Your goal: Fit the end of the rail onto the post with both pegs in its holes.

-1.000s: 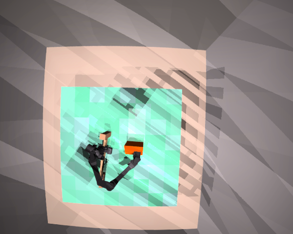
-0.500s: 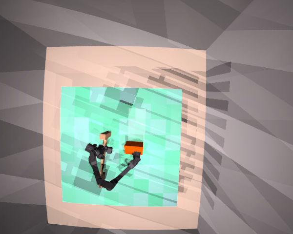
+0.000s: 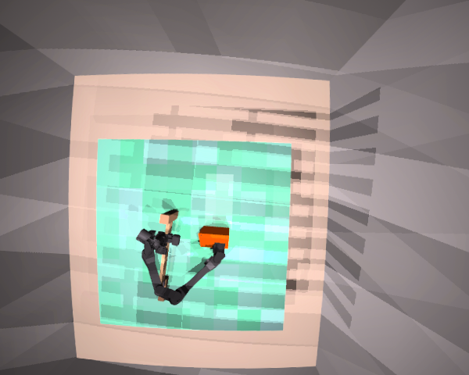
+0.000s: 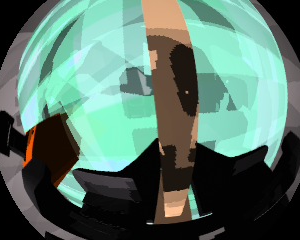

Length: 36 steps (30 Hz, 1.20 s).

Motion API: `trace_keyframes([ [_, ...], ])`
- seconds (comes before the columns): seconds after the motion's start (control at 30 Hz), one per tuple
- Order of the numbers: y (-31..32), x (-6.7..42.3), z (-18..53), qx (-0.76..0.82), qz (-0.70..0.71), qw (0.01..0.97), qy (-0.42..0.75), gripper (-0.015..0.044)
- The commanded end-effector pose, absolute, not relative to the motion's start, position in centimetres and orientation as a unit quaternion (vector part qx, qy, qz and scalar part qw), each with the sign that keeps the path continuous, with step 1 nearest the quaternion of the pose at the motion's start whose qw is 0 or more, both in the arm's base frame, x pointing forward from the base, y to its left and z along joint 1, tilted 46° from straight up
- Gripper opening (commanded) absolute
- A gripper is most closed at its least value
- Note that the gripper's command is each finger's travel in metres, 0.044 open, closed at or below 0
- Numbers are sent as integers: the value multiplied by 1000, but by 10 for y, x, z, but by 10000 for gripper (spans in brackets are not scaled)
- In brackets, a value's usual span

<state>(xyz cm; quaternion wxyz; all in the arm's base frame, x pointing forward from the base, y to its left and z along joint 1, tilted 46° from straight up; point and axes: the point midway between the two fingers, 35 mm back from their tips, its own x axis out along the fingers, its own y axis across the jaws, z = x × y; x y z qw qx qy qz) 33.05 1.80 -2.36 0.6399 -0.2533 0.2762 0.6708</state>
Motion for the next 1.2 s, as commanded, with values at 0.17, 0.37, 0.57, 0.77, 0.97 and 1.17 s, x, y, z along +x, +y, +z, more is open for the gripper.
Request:
trace_keyframes([
  [0.17, 12, 332, -24, -257, 668, 642, 276, 0],
  [0.37, 10, 332, -25, -257, 668, 642, 276, 0],
  [0.57, 9, 332, -27, -257, 668, 642, 276, 0],
  [0.77, 8, 332, -28, -257, 668, 642, 276, 0],
  [0.97, 6, 332, -30, -257, 667, 642, 276, 0],
  [1.17, 5, 332, -31, -257, 667, 642, 276, 0],
])
